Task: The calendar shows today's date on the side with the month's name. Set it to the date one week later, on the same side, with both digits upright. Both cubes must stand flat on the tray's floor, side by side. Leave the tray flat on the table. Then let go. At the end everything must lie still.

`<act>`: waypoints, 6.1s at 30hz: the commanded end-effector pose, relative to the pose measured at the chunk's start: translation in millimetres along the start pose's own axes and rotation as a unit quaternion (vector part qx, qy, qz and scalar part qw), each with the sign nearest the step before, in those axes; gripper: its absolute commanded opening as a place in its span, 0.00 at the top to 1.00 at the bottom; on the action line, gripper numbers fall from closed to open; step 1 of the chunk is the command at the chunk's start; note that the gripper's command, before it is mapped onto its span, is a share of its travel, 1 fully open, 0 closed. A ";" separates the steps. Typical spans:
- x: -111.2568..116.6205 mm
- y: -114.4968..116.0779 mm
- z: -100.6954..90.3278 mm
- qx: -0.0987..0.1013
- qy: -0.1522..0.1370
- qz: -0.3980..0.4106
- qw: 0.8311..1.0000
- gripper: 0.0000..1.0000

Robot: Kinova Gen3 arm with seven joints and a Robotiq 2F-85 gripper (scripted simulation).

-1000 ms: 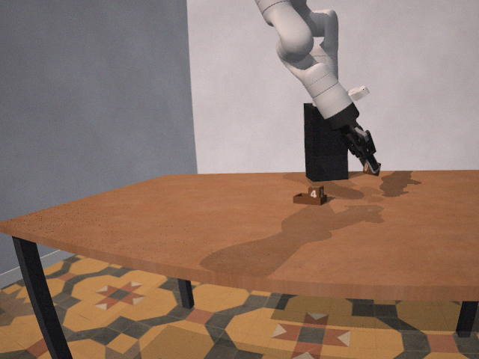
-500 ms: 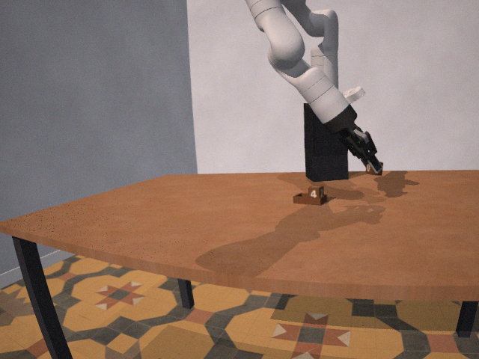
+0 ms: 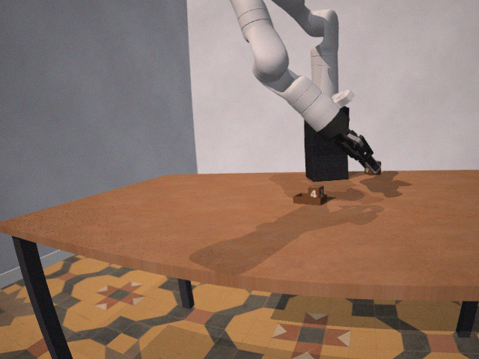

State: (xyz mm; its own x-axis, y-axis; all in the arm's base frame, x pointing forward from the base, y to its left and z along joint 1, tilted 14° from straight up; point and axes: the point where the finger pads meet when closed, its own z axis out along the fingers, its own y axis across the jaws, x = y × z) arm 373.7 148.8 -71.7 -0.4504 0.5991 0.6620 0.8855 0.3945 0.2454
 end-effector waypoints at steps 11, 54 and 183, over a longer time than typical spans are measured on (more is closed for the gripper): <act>-2.2 -2.2 -0.9 0.001 0.015 0.002 1.000 0.74; -18.9 -2.4 16.9 0.001 0.015 0.002 1.000 0.74; -49.5 -2.6 49.4 0.001 0.015 0.002 1.000 0.74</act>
State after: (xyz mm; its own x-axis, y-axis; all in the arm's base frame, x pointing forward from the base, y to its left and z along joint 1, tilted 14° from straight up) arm 387.6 152.6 -140.7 -0.4427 0.5791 0.6845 0.8870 0.3945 0.2399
